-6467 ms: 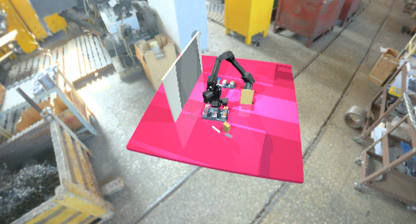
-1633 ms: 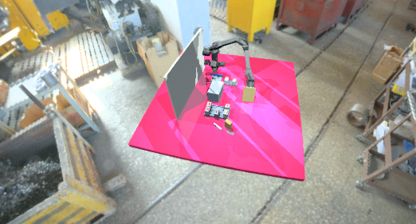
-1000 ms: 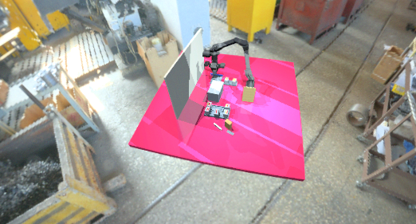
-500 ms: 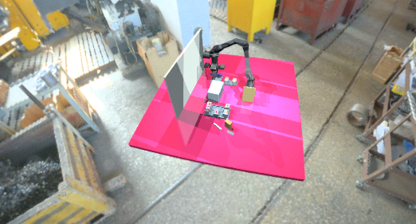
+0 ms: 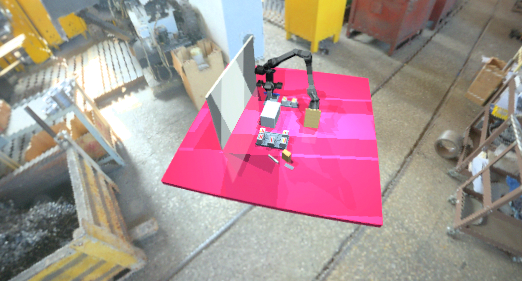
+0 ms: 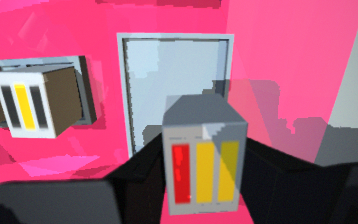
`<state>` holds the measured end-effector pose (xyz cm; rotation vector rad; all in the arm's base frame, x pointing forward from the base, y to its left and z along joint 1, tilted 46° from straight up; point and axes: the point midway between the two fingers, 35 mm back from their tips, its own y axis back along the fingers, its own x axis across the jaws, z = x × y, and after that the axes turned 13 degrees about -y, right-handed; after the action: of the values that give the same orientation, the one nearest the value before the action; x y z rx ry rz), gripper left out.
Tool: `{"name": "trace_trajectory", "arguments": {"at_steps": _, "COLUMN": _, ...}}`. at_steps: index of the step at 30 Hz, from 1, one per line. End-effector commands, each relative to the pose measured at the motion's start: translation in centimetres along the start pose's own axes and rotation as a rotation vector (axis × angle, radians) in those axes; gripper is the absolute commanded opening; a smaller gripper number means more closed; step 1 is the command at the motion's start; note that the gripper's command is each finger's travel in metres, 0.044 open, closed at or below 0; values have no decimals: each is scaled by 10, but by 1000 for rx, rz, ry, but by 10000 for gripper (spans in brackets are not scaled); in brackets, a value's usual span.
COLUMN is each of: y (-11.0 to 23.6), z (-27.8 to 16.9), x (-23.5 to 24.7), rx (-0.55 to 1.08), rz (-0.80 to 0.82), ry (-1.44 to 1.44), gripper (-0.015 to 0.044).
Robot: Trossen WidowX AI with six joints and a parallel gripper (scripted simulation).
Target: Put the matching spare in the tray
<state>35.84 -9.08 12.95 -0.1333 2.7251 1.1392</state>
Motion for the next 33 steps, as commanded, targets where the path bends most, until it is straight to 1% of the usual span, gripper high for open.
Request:
{"name": "trace_trajectory", "arguments": {"at_steps": 1, "y": -7, "z": 2, "x": 3, "rx": -2, "rz": 9, "ry": 12, "gripper": 0}}
{"name": "trace_trajectory", "arguments": {"at_steps": 33, "y": -36, "z": -2, "x": 8, "rx": 5, "rz": 7, "ry": 12, "gripper": 0}}
